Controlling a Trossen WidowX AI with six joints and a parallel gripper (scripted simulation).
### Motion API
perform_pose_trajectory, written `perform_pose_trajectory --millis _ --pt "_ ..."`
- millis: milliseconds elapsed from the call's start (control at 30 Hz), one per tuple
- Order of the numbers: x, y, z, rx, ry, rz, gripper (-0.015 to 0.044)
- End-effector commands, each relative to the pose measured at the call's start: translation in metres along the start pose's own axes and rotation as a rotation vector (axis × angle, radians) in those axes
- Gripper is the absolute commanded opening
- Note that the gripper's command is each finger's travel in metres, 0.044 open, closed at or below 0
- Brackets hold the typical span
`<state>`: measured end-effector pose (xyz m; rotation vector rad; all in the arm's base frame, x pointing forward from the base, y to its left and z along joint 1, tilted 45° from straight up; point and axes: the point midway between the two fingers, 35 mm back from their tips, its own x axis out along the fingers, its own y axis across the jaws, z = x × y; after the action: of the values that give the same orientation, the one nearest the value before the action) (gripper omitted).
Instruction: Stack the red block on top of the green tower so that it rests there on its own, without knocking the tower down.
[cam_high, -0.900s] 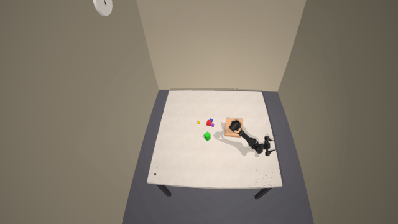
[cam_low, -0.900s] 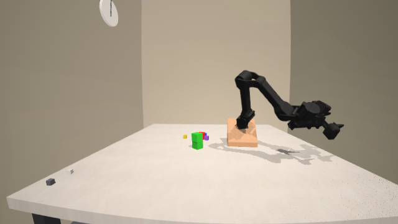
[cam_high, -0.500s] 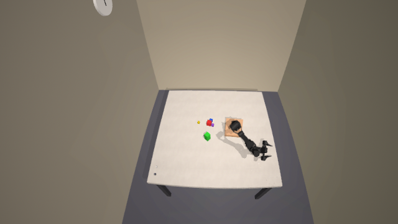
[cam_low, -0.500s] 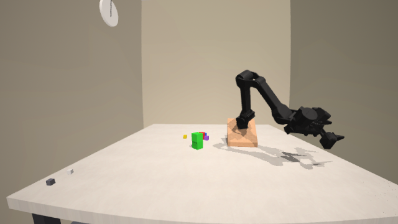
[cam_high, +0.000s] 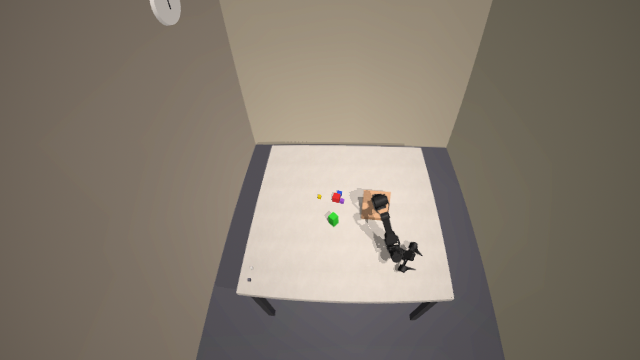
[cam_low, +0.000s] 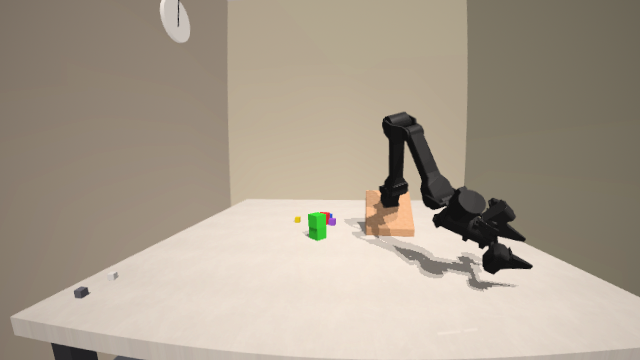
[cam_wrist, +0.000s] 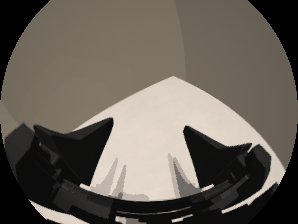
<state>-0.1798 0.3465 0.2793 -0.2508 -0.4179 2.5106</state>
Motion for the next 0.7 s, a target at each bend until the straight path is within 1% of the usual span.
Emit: perform_pose_trajectory --millis 0,300,667 --pt "-0.022 -0.038 -0.011 -0.022 0.051 -0.116 0.044" --pt "-0.081 -0.105 -0.035 -0.054 0.163 -0.334 0.044" --pt "-0.171 -0.164 -0.061 -0.065 0.319 -0.585 0.044"
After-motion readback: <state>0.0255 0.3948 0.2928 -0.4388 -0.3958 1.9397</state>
